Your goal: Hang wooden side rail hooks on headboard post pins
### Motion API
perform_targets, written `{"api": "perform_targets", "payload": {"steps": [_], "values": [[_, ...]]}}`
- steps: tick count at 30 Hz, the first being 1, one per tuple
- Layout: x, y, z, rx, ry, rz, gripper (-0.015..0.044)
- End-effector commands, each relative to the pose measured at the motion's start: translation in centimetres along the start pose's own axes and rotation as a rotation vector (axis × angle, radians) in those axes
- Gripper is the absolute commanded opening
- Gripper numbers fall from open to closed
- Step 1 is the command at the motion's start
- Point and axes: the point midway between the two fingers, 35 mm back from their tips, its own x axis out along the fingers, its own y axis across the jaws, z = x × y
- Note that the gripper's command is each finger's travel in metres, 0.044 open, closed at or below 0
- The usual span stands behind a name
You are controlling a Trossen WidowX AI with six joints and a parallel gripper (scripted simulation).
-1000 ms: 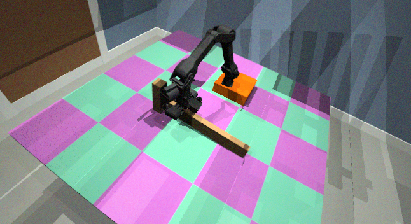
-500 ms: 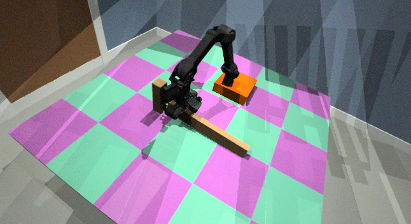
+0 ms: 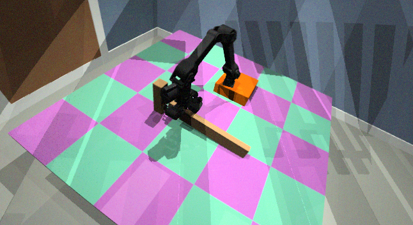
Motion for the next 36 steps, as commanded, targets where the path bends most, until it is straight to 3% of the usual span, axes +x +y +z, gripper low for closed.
{"api": "perform_targets", "payload": {"steps": [1, 36], "values": [[-0.27, -0.27, -0.22, -0.003, 0.006, -0.009, 0.0], [-0.26, -0.31, -0.6, -0.003, 0.006, -0.01, 0.0]]}}
